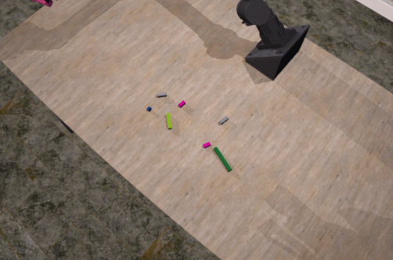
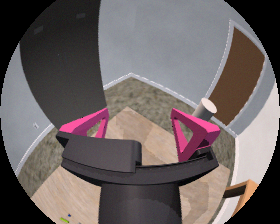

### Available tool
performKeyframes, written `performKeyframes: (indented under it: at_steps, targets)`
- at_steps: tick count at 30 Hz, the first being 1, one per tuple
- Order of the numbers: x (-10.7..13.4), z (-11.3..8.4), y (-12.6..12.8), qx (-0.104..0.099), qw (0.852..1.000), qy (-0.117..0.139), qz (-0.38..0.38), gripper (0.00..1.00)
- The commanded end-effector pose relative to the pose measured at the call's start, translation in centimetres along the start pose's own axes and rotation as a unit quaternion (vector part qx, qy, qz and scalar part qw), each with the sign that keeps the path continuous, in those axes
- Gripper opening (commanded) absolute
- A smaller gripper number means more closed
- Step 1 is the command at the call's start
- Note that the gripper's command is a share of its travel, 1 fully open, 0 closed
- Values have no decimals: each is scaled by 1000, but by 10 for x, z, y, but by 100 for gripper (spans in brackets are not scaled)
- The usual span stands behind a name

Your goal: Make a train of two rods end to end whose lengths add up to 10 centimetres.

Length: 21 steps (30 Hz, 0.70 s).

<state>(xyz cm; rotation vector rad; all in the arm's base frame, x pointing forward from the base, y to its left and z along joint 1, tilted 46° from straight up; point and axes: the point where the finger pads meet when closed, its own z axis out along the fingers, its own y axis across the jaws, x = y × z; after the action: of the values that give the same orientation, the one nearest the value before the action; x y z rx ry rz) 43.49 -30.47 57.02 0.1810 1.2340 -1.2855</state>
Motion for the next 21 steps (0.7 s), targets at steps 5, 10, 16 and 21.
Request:
performKeyframes:
  at_steps: [5,10,16,21]
  targets:
    - [-8,-4,-17,10,1000,-4,14,100]
    - [-8,-4,-18,11,1000,-4,12,100]
    - [-31,-17,21,-51,997,-17,62,100]
    - [-19,-12,9,-37,998,-7,55,100]
